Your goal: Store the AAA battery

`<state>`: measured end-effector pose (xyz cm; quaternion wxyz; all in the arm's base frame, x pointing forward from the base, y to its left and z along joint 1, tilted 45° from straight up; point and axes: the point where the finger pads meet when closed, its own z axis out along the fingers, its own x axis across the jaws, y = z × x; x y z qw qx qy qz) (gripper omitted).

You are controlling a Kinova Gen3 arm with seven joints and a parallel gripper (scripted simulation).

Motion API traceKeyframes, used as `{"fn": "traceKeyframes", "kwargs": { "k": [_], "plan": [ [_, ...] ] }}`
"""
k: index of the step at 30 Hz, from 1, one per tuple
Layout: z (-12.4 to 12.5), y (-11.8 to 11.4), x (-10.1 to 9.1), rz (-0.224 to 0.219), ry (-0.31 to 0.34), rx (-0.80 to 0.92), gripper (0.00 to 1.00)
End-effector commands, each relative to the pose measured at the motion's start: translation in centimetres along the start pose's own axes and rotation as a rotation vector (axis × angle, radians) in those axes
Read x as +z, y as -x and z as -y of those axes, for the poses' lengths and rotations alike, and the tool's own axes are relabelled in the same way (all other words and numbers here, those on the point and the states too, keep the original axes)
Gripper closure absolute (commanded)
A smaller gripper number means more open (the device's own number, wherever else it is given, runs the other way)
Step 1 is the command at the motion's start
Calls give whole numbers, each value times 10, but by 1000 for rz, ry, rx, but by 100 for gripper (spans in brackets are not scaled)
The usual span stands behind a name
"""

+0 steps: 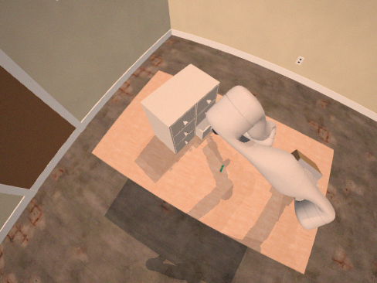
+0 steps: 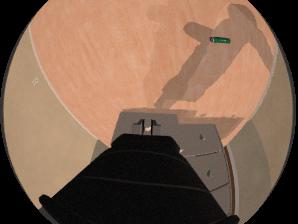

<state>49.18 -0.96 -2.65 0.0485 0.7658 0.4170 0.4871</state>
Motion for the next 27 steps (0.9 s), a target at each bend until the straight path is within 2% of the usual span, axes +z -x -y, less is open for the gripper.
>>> {"fn": "traceKeyframes", "kwargs": {
  "k": [1, 27],
  "plan": [
    [-3, -1, 1, -1, 3, -3, 63],
    [-15, -1, 14, -1, 3, -3, 63]
  ]
}}
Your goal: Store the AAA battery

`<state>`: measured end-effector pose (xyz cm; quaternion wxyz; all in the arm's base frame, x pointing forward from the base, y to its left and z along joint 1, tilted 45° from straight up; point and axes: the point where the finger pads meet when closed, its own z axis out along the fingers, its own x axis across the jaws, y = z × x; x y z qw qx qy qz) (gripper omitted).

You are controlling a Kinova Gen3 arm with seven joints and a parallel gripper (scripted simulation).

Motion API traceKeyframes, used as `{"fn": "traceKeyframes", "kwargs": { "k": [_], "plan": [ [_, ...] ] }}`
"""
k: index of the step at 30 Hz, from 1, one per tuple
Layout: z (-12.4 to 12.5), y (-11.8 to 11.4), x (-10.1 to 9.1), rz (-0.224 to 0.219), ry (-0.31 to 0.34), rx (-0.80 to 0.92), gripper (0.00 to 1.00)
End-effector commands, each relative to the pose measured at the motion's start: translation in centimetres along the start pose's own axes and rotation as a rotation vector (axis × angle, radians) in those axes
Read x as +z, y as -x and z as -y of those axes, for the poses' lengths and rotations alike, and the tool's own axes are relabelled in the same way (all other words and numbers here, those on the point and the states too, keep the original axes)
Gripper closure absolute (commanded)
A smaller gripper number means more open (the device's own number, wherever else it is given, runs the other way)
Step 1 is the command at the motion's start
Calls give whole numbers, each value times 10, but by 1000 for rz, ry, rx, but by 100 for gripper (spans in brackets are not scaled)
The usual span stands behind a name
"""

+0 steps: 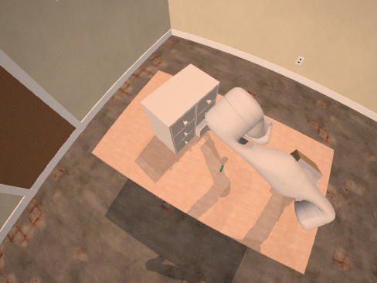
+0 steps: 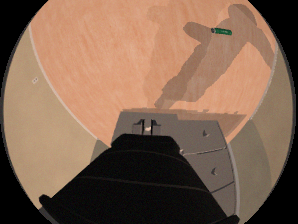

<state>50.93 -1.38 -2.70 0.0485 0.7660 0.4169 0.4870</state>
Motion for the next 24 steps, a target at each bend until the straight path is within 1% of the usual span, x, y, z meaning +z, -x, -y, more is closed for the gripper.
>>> {"fn": "traceKeyframes", "kwargs": {
  "k": [1, 24],
  "plan": [
    [-2, -1, 1, -2, 3, -3, 63],
    [-12, -1, 11, -2, 3, -3, 63]
  ]
}}
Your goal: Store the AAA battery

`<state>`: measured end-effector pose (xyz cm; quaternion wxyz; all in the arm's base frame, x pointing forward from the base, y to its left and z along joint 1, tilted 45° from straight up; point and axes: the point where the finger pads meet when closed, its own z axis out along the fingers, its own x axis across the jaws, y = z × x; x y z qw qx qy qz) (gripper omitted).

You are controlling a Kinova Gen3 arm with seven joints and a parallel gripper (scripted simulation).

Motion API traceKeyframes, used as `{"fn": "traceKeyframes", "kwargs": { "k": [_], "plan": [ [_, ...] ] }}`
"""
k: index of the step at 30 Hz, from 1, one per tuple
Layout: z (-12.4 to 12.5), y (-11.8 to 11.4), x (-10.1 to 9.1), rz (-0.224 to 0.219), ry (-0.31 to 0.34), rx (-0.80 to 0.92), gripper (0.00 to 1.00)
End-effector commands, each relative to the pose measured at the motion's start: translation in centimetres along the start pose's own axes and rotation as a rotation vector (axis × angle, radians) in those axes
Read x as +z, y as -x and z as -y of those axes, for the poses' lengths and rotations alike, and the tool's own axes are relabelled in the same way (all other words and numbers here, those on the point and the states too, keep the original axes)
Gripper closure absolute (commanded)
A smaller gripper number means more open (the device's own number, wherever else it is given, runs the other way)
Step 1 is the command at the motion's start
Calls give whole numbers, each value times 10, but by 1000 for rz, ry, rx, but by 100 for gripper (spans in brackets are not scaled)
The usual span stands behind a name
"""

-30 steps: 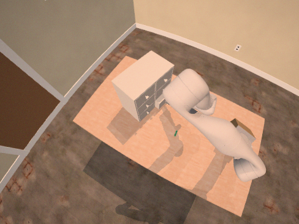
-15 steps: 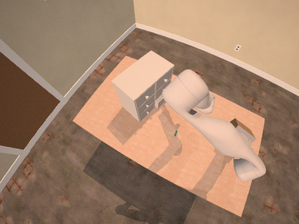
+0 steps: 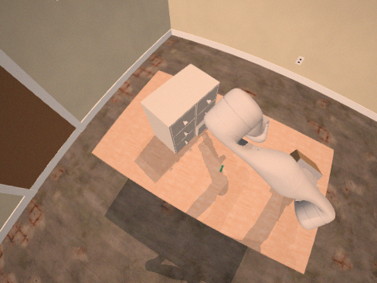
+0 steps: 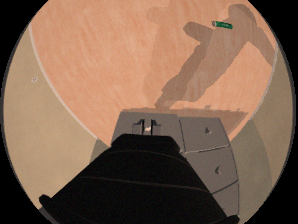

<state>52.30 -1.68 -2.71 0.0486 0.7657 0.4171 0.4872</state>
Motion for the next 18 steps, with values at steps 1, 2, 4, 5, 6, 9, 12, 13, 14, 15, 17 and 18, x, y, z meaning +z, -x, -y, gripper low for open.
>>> {"fn": "traceKeyframes", "kwargs": {
  "k": [1, 2, 4, 5, 6, 9, 12, 13, 14, 15, 17, 18],
  "plan": [
    [-2, 0, 1, -1, 2, -2, 63],
    [-3, 0, 2, -1, 2, -2, 63],
    [-4, 0, 2, -1, 2, -2, 63],
    [-4, 0, 3, -1, 2, -2, 63],
    [-4, 0, 3, -1, 2, -2, 63],
    [-5, 0, 4, -1, 2, -2, 63],
    [-6, 0, 5, -1, 2, -2, 63],
    [-6, 0, 5, -1, 2, -2, 63],
    [-6, 0, 5, -1, 2, -2, 63],
    [-7, 0, 6, -1, 2, -2, 63],
    [-7, 0, 6, -1, 2, -2, 63],
    [-8, 0, 6, -1, 2, -2, 63]
  ]
}}
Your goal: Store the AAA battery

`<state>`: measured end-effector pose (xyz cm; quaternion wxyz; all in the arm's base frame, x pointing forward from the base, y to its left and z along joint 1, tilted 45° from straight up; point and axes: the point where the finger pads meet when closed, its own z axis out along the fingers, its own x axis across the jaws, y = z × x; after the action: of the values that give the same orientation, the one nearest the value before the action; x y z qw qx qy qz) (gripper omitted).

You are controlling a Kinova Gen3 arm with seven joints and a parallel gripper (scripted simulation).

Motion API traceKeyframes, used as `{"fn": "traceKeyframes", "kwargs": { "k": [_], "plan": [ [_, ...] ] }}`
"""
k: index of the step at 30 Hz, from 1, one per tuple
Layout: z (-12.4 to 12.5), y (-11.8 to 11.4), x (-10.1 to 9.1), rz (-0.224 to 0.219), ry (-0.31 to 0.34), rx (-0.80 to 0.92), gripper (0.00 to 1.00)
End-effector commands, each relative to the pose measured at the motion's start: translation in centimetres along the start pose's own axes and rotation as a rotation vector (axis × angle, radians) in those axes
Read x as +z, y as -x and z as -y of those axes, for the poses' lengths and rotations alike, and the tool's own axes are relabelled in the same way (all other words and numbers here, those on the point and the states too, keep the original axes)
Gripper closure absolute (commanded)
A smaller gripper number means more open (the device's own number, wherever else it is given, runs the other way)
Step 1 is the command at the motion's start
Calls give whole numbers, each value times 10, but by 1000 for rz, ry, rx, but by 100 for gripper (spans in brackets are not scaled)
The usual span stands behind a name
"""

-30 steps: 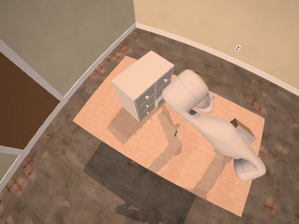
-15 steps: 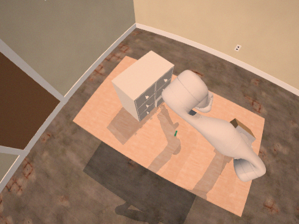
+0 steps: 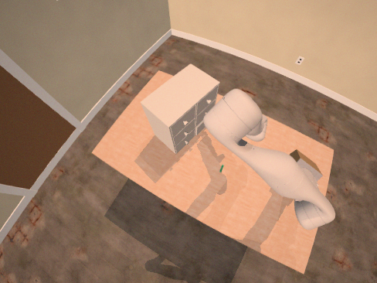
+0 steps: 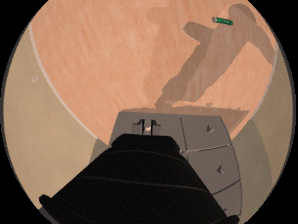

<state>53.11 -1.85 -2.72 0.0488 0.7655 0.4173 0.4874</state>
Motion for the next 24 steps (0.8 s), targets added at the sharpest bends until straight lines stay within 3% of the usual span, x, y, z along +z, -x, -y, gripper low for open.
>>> {"fn": "traceKeyframes", "kwargs": {
  "k": [1, 24],
  "plan": [
    [-2, 0, 1, -1, 2, -2, 63],
    [-5, 0, 4, -1, 2, -2, 63]
  ]
}}
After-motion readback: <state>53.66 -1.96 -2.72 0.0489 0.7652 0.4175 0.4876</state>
